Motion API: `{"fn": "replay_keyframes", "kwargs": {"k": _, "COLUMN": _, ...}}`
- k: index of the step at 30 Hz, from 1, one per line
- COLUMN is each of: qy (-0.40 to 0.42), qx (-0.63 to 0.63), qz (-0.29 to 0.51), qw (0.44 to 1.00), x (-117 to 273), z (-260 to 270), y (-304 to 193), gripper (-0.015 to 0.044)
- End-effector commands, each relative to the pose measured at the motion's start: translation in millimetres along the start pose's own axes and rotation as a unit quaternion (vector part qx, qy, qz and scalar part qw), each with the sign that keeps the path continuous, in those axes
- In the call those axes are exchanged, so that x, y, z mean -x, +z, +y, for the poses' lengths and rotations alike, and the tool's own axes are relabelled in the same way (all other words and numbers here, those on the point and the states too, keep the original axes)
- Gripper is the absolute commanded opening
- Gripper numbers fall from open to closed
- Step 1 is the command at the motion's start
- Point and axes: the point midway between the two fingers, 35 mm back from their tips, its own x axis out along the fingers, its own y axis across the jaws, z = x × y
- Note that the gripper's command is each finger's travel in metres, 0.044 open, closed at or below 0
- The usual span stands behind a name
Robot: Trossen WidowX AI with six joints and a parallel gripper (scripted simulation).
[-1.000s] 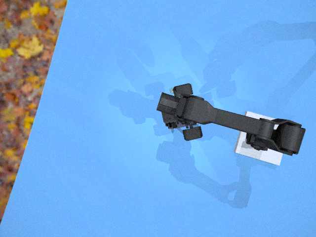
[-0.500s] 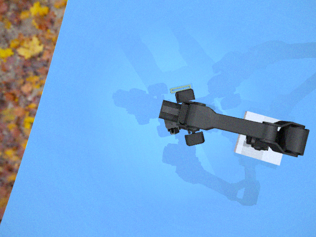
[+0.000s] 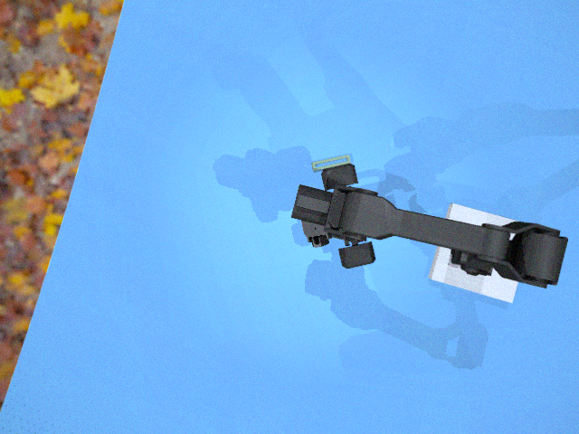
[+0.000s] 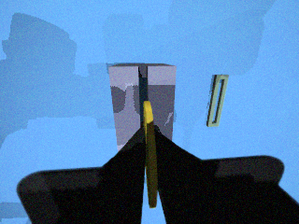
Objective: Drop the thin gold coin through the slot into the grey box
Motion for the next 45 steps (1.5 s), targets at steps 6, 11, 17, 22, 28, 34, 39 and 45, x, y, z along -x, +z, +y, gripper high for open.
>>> {"fn": "replay_keyframes", "kwargs": {"k": 6, "qy": 0.000, "qx": -0.001, "qz": 0.000, "qw": 1.000, "x": -0.2, "z": 0.1, "y": -0.1, "gripper": 0.0000}}
{"fn": "replay_keyframes", "kwargs": {"k": 11, "qy": 0.000, "qx": -0.001, "qz": 0.000, "qw": 1.000, "x": -0.9, "z": 0.1, "y": -0.2, "gripper": 0.0000}}
{"fn": "replay_keyframes", "kwargs": {"k": 17, "qy": 0.000, "qx": 0.000, "qz": 0.000, "qw": 1.000, "x": -4.7, "z": 0.3, "y": -1.2, "gripper": 0.0000}}
{"fn": "replay_keyframes", "kwargs": {"k": 22, "qy": 0.000, "qx": 0.001, "qz": 0.000, "qw": 1.000, "x": -7.2, "z": 0.5, "y": -1.7, "gripper": 0.0000}}
{"fn": "replay_keyframes", "kwargs": {"k": 28, "qy": 0.000, "qx": 0.002, "qz": 0.000, "qw": 1.000, "x": -10.0, "z": 0.5, "y": -1.5, "gripper": 0.0000}}
{"fn": "replay_keyframes", "kwargs": {"k": 34, "qy": 0.000, "qx": 0.001, "qz": 0.000, "qw": 1.000, "x": -12.8, "z": 0.4, "y": -1.3, "gripper": 0.0000}}
{"fn": "replay_keyframes", "kwargs": {"k": 39, "qy": 0.000, "qx": 0.001, "qz": 0.000, "qw": 1.000, "x": -15.3, "z": 0.4, "y": -1.3, "gripper": 0.0000}}
{"fn": "replay_keyframes", "kwargs": {"k": 45, "qy": 0.000, "qx": 0.001, "qz": 0.000, "qw": 1.000, "x": -18.1, "z": 0.4, "y": -1.4, "gripper": 0.0000}}
